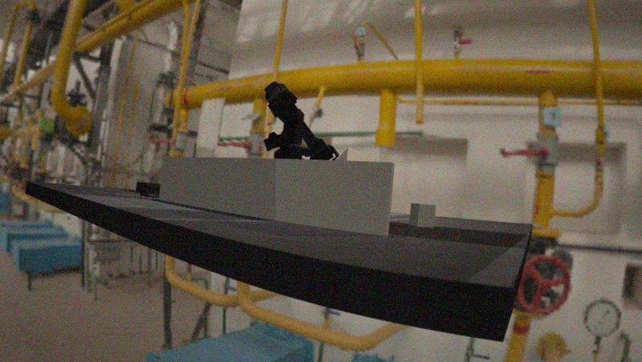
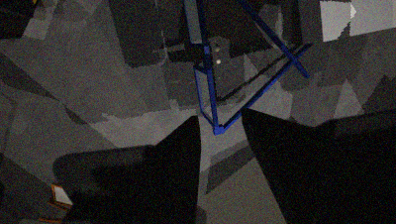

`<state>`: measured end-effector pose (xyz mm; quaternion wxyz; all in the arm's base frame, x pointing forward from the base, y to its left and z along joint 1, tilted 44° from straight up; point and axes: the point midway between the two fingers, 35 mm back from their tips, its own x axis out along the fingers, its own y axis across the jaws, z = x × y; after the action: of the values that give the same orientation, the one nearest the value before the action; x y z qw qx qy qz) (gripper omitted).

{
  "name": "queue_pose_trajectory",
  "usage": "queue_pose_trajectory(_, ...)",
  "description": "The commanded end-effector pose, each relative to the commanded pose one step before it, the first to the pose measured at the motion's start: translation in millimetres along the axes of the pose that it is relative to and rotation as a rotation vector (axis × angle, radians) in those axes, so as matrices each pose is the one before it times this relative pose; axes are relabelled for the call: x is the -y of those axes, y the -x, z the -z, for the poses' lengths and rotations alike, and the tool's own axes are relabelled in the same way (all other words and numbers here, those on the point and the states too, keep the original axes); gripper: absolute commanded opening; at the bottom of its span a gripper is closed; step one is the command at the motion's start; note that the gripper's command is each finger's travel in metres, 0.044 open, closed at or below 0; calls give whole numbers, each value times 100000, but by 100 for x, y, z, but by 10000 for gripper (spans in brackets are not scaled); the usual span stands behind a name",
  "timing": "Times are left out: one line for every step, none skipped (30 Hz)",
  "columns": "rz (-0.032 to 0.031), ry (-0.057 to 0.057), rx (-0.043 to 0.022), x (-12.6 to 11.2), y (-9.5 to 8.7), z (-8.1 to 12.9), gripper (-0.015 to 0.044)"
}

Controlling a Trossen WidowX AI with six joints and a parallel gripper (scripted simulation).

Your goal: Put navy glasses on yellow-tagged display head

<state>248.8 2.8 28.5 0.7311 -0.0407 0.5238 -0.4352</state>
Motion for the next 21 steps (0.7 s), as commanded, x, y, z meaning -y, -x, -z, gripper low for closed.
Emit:
queue_pose_trajectory(504, 1180, 525, 3, 7, 63, 120)
queue_pose_trajectory(0, 0, 0, 0, 0, 0, 120)
queue_pose_trajectory(0, 0, 0, 0, 0, 0, 120)
queue_pose_trajectory(0, 0, 0, 0, 0, 0, 120)
queue_pose_trajectory(-3, 0, -2, -6, -27, -1, 120)
queue_pose_trajectory(-7, 1, -3, -12, -54, -2, 120)
queue_pose_trajectory(-10, 1, -5, -17, -79, -3, 120)
queue_pose_trajectory(-12, 1, -6, -22, -104, -4, 120)
queue_pose_trajectory(-14, 2, -7, -27, -129, -5, 120)
queue_pose_trajectory(-16, 2, -7, -31, -151, -6, 120)
queue_pose_trajectory(-16, 2, -7, -32, -161, -6, 120)
queue_pose_trajectory(-15, 2, -6, -31, -162, -6, 120)
queue_pose_trajectory(-13, 1, -5, -29, -162, -5, 120)
queue_pose_trajectory(-12, 1, -5, -28, -162, -5, 120)
queue_pose_trajectory(-11, 1, -4, -26, -162, -4, 120)
queue_pose_trajectory(-10, 1, -3, -25, -162, -4, 120)
queue_pose_trajectory(-8, 1, -2, -24, -162, -3, 120)
queue_pose_trajectory(-7, 0, -1, -22, -162, -3, 120)
queue_pose_trajectory(-6, 0, 0, -21, -161, -2, 120)
queue_pose_trajectory(-4, 0, 0, -20, -161, -2, 120)
queue_pose_trajectory(-3, 0, 1, -18, -161, -1, 120)
